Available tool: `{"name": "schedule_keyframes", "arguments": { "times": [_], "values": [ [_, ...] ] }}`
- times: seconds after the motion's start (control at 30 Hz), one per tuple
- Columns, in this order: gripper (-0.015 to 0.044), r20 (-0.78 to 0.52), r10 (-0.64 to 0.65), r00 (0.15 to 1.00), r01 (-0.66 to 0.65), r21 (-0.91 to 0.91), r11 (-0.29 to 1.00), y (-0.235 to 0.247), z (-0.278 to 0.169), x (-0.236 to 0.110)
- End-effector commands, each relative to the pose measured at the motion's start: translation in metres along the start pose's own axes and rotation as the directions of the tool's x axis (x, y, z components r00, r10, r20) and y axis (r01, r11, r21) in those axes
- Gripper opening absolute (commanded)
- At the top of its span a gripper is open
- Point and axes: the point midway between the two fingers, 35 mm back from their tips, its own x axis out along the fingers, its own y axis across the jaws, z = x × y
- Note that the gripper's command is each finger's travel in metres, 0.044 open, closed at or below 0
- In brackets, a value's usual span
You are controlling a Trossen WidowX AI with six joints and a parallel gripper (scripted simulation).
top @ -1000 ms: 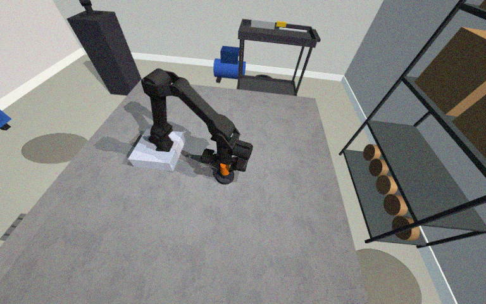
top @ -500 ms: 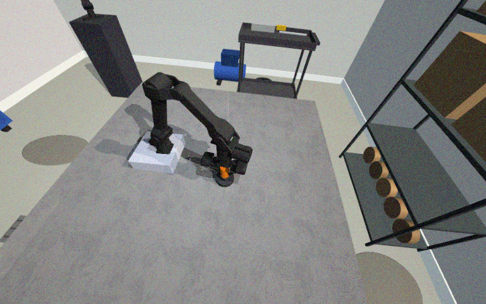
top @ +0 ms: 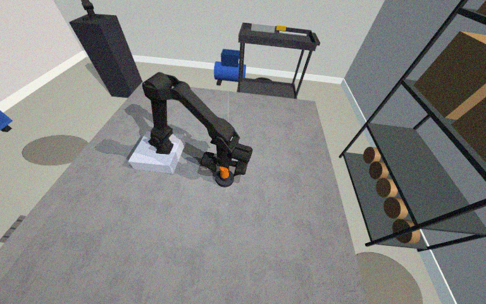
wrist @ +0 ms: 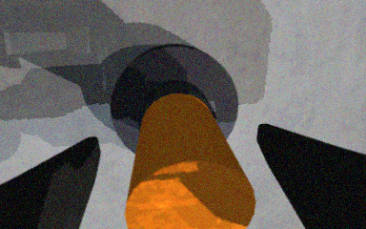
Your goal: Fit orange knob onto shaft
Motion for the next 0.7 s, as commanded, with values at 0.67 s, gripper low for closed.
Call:
{"name": "schedule_keyframes", "arguments": {
  "times": [0.67],
  "values": [
    [0.044, 0.0, -0.001, 1.0, 0.001, 0.0, 1.0, -0.005, -0.001, -0.097]
  ]
}}
